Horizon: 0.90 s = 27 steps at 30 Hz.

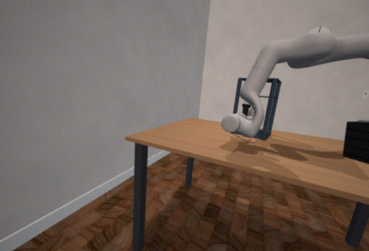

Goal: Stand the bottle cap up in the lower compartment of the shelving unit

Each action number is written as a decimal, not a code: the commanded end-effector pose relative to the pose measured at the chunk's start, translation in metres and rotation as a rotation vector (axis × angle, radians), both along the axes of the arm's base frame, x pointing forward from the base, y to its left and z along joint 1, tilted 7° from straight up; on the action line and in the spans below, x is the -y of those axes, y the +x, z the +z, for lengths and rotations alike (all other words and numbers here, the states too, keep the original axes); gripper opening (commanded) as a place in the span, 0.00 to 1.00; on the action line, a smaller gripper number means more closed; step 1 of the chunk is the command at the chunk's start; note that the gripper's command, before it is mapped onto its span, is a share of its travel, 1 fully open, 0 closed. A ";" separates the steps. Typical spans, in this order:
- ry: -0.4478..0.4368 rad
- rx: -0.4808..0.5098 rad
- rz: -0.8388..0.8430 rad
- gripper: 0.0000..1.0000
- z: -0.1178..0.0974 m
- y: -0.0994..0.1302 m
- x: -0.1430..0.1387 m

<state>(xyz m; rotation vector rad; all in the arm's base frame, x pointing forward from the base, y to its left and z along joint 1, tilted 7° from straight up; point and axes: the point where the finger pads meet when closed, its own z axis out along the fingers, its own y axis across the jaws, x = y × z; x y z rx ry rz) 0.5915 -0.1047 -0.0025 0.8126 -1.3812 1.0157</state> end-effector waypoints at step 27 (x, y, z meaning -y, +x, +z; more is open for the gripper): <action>0.000 0.002 -0.001 0.69 -0.001 0.013 -0.029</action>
